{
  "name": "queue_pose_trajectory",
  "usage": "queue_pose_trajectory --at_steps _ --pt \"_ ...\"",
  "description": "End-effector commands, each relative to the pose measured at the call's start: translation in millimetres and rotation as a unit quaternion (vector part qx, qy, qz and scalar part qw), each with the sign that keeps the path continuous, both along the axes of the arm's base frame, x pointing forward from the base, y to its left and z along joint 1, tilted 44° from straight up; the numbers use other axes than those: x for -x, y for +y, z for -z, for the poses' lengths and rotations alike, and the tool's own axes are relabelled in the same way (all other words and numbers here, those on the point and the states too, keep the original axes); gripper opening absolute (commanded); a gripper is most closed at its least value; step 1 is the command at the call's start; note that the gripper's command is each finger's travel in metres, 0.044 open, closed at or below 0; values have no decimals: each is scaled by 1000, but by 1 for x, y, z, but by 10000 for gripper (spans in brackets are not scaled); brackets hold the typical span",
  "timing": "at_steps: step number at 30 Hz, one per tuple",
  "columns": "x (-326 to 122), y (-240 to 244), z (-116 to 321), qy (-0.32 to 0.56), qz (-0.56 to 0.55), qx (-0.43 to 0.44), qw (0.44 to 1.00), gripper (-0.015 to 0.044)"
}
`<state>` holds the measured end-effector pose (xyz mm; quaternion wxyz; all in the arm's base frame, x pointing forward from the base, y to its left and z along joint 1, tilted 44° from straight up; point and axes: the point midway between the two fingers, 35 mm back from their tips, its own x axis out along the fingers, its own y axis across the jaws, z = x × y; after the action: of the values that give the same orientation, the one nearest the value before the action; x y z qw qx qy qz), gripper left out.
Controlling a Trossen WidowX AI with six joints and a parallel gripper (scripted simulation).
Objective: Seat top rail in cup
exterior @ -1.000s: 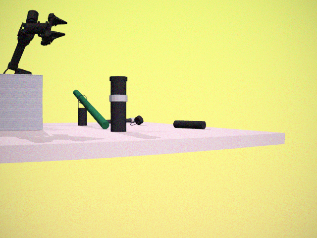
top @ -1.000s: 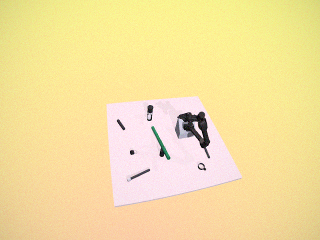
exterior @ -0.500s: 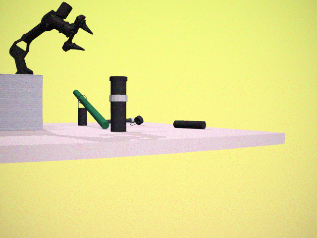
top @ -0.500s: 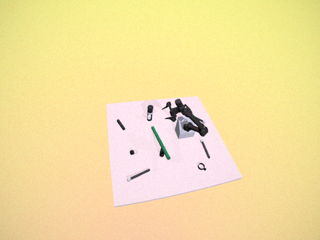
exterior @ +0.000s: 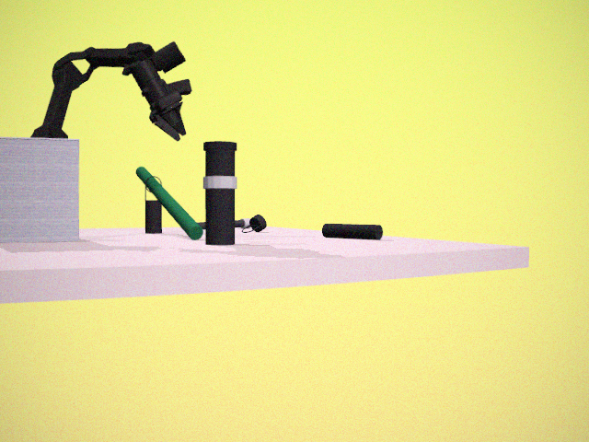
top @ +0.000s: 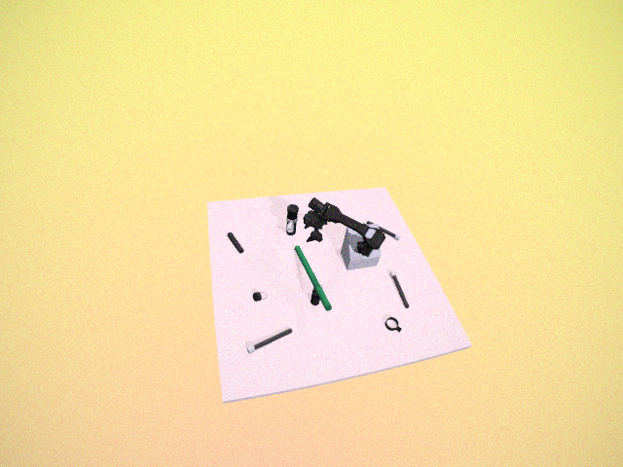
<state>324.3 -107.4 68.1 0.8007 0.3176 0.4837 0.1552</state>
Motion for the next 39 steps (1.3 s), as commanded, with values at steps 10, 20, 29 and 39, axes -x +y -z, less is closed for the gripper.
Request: queue_pose_trajectory --at_steps 10,20,29,39 --pt "-10 -19 25 -57 -84 63 993 440" --pt "-29 -76 97 -270 -365 272 848 440" --pt "-30 -94 125 -333 -453 331 758 440" --pt "-30 -94 125 -333 -453 331 758 440"
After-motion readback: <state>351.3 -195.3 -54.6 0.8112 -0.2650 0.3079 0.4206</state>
